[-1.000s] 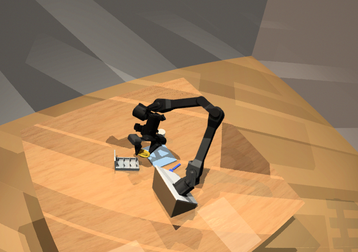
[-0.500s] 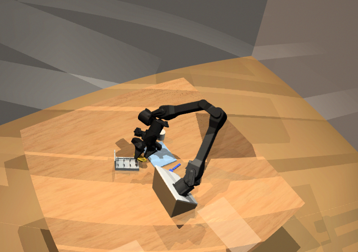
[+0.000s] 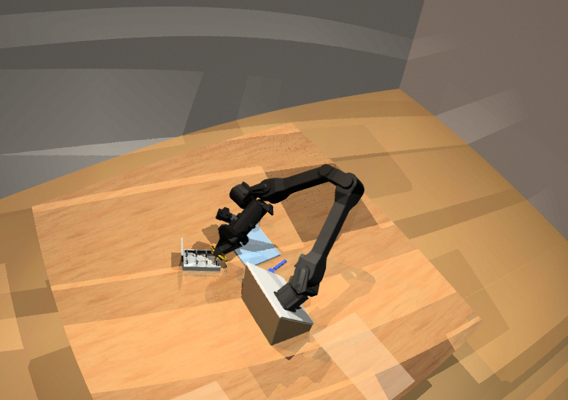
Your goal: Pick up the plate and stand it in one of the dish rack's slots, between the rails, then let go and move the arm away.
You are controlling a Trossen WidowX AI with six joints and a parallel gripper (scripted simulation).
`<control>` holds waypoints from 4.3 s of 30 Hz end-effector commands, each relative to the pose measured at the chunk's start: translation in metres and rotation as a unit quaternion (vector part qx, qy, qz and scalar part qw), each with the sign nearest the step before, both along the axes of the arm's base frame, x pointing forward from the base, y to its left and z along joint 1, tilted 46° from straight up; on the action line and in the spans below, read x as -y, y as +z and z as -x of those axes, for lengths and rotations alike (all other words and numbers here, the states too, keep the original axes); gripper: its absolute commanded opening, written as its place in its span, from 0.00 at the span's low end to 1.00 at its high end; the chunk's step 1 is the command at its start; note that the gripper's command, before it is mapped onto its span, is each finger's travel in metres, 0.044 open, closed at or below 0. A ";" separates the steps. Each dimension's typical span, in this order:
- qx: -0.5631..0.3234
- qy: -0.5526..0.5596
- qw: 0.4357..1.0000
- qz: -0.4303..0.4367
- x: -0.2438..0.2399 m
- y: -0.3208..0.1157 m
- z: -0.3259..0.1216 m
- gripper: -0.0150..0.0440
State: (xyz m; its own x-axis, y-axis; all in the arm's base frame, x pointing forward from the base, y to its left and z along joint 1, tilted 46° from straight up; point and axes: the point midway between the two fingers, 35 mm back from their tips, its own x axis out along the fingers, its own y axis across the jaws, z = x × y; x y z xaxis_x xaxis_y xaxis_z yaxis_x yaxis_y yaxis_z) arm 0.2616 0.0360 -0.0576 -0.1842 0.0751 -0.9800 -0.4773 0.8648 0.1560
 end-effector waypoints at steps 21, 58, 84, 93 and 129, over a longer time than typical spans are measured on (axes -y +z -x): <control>0.170 0.207 0.945 -0.185 0.021 -0.009 -0.008 0.25; 0.388 0.388 0.812 -0.200 0.040 -0.004 -0.016 0.25; 0.393 0.390 0.809 -0.197 0.021 -0.023 -0.024 0.25; 0.397 0.392 0.807 -0.196 0.022 -0.032 -0.024 0.25; 0.394 0.390 0.809 -0.195 0.030 -0.040 -0.022 0.93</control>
State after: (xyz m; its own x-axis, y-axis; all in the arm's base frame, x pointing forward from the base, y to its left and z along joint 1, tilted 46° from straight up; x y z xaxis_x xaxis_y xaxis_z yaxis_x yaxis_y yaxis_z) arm 0.2833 0.0060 -0.0979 0.3461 0.5700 -0.7452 -0.9382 0.2113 -0.2741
